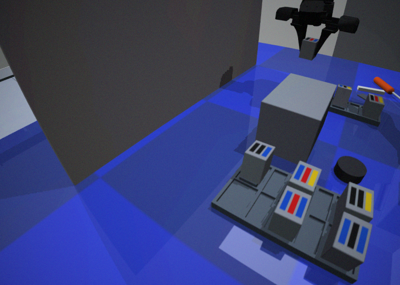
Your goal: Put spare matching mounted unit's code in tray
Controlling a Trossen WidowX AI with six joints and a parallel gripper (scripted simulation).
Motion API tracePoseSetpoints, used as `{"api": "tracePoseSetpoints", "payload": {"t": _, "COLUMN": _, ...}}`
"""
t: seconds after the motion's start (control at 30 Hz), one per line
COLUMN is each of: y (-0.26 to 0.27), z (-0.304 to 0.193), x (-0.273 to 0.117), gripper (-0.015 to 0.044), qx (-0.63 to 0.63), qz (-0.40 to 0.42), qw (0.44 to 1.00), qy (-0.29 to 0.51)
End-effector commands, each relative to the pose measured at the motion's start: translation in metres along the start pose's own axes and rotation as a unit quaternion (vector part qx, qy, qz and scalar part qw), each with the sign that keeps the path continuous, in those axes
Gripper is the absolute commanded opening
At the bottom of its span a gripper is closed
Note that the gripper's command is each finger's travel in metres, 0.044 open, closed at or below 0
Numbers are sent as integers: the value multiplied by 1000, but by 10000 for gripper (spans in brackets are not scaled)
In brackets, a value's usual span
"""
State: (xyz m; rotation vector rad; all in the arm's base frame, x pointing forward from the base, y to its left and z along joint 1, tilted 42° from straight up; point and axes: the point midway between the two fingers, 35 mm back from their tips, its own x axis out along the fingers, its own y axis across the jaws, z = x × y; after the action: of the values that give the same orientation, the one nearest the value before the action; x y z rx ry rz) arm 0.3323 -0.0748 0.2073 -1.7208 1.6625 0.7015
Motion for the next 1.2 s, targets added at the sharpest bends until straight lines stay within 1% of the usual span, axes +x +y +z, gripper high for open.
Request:
{"api": "tracePoseSetpoints", "payload": {"t": 0.0, "y": 0, "z": 0, "x": 3, "gripper": 0, "qx": -3, "qz": 0, "qw": 1000, "qy": 1}}
{"api": "tracePoseSetpoints", "payload": {"t": 1.17, "y": -1, "z": 1, "x": 30, "gripper": 0, "qx": -7, "qz": 3, "qw": 1000, "qy": 1}}
